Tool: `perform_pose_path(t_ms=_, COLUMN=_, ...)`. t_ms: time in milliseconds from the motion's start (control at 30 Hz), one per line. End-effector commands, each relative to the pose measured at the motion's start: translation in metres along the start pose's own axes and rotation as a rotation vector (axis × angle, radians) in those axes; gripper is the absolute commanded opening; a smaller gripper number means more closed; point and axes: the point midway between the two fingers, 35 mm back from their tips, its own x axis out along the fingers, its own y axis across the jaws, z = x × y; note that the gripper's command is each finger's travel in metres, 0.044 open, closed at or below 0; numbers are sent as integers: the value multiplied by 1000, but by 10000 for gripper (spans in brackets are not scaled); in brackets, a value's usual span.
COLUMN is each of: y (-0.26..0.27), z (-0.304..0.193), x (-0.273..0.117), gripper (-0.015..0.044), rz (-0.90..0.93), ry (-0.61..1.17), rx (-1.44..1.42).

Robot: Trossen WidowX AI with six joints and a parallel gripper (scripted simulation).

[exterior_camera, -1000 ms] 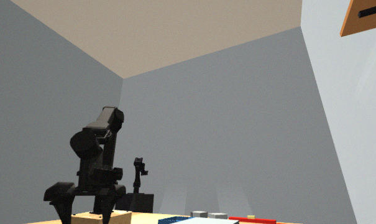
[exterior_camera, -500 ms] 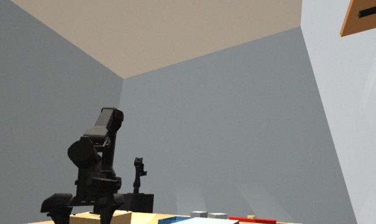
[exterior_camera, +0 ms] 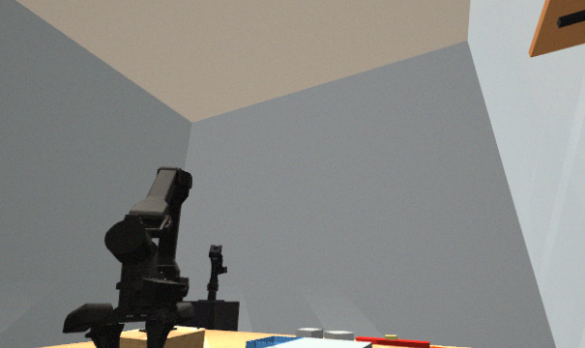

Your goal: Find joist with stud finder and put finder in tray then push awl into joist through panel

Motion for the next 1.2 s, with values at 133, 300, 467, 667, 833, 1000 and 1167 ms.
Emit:
perform_pose_path(t_ms=133, y=0, z=0, x=0, gripper=222, rz=0, ry=0, rx=0)
perform_pose_path(t_ms=300, y=0, z=0, x=0, gripper=188, rz=0, ry=0, rx=0)
perform_pose_path(t_ms=467, y=0, z=0, x=0, gripper=135, rz=0, ry=0, rx=0)
perform_pose_path(t_ms=667, y=-3, z=10, x=-23, gripper=0, rz=-1, ry=0, rx=0)
perform_pose_path(t_ms=833, y=-4, z=20, x=-55, gripper=0, rz=-1, ry=0, rx=0)
perform_pose_path(t_ms=1000, y=-2, z=27, x=-88, gripper=0, rz=-1, ry=0, rx=0)
perform_pose_path(t_ms=1167, y=0, z=28, x=-98, gripper=0, rz=0, ry=0, rx=0)
